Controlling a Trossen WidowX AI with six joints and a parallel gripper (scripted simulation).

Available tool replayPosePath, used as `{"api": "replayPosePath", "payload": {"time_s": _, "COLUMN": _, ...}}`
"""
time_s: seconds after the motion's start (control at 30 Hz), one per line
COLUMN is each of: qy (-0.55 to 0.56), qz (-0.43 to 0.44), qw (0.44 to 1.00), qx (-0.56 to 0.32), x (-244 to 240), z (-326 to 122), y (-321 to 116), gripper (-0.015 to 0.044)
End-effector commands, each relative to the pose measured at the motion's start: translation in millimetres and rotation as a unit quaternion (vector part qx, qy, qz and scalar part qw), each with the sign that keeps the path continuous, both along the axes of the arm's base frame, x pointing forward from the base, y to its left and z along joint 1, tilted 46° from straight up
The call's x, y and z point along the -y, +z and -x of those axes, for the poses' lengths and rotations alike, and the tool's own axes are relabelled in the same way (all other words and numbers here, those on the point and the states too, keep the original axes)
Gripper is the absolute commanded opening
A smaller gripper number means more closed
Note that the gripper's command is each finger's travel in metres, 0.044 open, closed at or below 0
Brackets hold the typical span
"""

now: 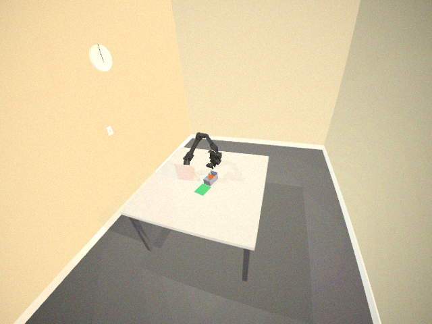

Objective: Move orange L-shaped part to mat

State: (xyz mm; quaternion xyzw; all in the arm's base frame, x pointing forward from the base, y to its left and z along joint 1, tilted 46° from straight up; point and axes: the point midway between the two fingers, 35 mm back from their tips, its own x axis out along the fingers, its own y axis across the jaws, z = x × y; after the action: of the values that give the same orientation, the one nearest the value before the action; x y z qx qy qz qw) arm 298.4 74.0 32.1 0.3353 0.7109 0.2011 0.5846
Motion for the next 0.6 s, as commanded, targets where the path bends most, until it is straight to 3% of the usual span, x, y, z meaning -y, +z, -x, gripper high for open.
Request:
{"api": "replayPosePath", "payload": {"time_s": 0.0, "qy": 0.004, "qz": 0.001, "qw": 1.0, "qx": 0.003, "x": 8.2, "z": 0.1, "y": 8.8, "gripper": 0.018}}
{"api": "replayPosePath", "payload": {"time_s": 0.57, "qy": 0.004, "qz": -0.001, "qw": 1.0, "qx": -0.001, "x": 5.3, "z": 1.7, "y": 6.6, "gripper": 0.018}}
